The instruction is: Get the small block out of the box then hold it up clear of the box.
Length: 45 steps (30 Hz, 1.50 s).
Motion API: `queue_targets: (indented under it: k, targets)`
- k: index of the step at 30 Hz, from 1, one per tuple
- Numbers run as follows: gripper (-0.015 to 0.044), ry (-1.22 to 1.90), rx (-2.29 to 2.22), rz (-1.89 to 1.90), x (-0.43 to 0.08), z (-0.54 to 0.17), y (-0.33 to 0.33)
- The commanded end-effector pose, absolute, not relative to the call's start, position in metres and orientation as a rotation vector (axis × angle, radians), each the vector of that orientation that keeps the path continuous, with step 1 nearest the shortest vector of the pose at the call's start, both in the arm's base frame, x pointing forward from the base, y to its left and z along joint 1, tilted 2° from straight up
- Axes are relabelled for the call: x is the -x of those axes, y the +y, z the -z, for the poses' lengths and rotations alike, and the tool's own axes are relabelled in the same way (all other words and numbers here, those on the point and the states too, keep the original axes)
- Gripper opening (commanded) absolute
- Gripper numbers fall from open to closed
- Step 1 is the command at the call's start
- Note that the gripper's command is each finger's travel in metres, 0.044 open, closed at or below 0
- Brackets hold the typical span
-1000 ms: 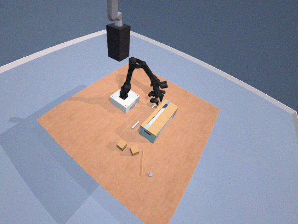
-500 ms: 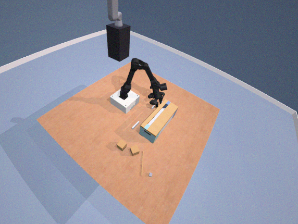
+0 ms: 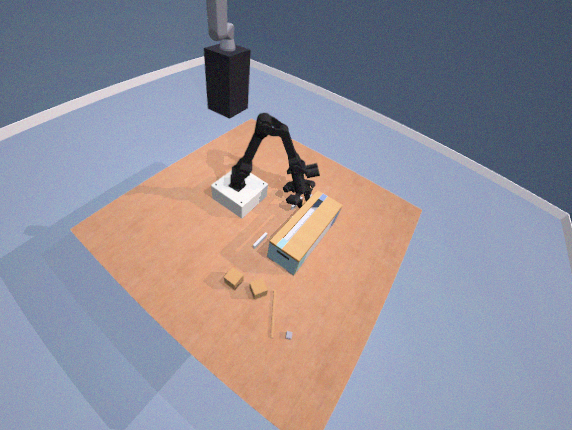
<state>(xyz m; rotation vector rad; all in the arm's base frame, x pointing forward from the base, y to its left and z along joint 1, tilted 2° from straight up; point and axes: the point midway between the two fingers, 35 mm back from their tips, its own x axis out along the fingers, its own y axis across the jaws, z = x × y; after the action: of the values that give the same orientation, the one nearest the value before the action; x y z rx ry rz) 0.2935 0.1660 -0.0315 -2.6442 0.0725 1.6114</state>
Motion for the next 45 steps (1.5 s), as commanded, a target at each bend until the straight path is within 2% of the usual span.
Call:
queue_targets:
  k: [1,2,10,12,15,32,45]
  targets:
    - [0.0285,0.073,2.645,-1.623,-0.292,0.038,0.165]
    - [0.0285,0.073,2.645,-1.623,-0.292,0.039,0.165]
    - [0.0075,0.073,2.645,-1.623,-0.292,0.039,0.165]
    - [0.0062,0.073,2.645,-1.623,-0.292,0.039,0.165]
    - [0.0,0.096,2.652,-1.576,-0.297,0.031,0.164]
    - [0.0,0.064,2.648,-1.623,-0.289,-0.027,0.164]
    - [0.0,-0.198,2.734,-1.662,-0.271,-0.067,0.149]
